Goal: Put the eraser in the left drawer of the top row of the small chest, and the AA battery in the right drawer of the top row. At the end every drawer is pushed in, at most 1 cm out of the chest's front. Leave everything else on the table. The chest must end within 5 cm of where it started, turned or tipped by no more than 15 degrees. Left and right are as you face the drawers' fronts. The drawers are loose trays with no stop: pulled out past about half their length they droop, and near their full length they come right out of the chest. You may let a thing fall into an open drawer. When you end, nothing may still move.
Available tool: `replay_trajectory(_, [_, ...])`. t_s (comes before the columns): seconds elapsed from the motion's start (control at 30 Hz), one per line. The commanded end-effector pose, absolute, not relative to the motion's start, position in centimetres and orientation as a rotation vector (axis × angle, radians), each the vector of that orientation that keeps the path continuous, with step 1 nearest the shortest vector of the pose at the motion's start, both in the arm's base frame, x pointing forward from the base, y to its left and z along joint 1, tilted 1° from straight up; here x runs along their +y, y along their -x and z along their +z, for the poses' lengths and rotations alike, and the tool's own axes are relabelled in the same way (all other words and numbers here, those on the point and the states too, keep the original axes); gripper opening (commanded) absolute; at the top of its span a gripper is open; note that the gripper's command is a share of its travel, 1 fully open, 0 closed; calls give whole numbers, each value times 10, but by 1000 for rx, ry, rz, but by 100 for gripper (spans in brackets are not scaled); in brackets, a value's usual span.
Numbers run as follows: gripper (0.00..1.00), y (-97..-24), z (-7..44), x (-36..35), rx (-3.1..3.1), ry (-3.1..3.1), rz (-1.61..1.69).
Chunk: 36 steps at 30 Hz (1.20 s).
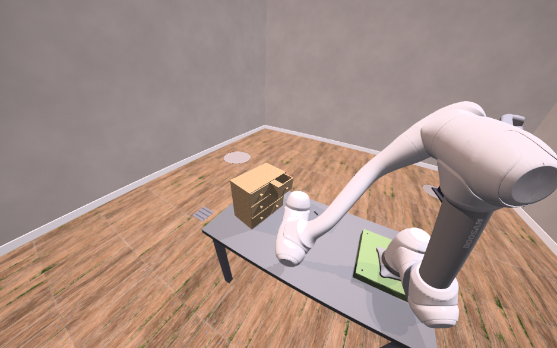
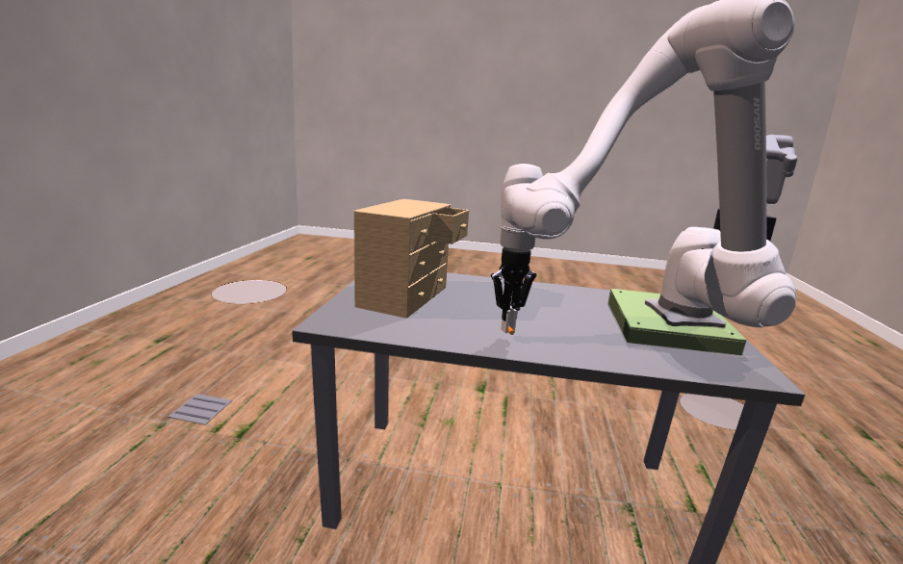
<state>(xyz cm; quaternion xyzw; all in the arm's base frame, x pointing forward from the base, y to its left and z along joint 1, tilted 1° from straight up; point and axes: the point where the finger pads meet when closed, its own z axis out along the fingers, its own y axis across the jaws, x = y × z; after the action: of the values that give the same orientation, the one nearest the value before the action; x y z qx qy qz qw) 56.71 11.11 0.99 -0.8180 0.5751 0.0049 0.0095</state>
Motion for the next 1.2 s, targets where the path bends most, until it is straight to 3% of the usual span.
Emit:
replay_trajectory(0.0, [6, -567, 26, 111, 1796, 2555, 16])
replay_trajectory(0.23, [6, -567, 84, 109, 1796, 2555, 16])
replay_trajectory(0.57, [6, -568, 85, 105, 1774, 2570, 15])
replay_trajectory(1.17, [6, -586, 82, -26, 1124, 2912, 8])
